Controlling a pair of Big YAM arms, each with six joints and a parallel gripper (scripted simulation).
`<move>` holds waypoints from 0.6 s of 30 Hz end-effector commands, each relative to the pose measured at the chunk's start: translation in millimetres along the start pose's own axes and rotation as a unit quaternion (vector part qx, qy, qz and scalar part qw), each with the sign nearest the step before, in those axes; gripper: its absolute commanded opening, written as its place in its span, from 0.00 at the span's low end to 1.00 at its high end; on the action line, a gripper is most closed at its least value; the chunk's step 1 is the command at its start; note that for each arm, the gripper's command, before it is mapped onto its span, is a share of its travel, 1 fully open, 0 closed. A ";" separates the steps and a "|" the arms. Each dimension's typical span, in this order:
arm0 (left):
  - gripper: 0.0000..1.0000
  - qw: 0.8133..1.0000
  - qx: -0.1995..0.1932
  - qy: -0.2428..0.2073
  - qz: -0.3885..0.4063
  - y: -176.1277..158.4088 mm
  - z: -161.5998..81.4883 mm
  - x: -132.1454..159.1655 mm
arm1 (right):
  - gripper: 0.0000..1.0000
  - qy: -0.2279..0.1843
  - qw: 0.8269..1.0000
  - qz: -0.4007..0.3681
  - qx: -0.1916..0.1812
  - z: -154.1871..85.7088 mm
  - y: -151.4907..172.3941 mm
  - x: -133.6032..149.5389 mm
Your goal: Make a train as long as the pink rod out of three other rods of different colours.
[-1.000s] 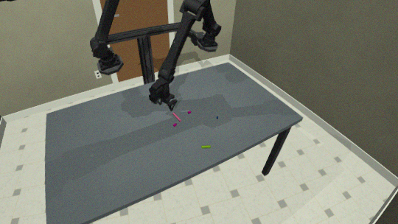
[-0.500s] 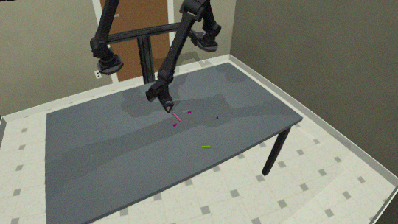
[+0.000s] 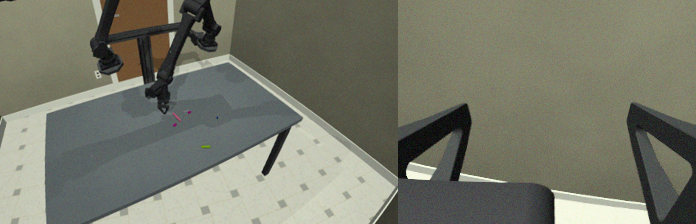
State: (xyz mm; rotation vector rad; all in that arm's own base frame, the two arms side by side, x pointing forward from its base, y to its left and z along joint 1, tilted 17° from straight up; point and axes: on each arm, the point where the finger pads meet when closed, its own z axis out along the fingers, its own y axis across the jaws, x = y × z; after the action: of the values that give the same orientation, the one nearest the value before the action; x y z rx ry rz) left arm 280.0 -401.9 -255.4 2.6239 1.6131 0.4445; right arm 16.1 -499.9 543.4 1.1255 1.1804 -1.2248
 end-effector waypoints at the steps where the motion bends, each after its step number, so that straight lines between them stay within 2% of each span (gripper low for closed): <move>1: 1.00 0.997 -0.001 0.001 0.083 11.7 1.9 -1.2 | 1.00 -0.031 0.999 0.005 0.012 -7.5 -10.9 -23.8; 5: 1.00 0.990 0.000 0.001 0.143 13.3 2.1 -2.1 | 1.00 -0.031 0.999 0.005 0.012 -7.5 -10.9 -23.8; 7: 1.00 0.990 0.000 0.001 0.143 13.3 2.1 -2.1 | 1.00 -0.031 0.999 0.005 0.012 -7.5 -10.9 -23.8; 8: 1.00 0.984 -0.001 0.001 0.179 16.2 1.2 -1.8 | 1.00 -0.031 0.999 0.005 0.012 -7.5 -10.9 -23.8; 18: 1.00 0.946 0.001 0.001 0.325 19.1 2.9 -3.8 | 1.00 -0.031 0.999 0.005 0.012 -7.5 -10.9 -23.8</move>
State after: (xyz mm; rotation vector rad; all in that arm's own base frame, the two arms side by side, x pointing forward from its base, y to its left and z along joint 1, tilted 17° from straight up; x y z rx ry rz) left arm 286.0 -409.1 -254.2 3.0248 0.8958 0.4525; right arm 16.1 -499.9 543.4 1.1255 1.1804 -1.2248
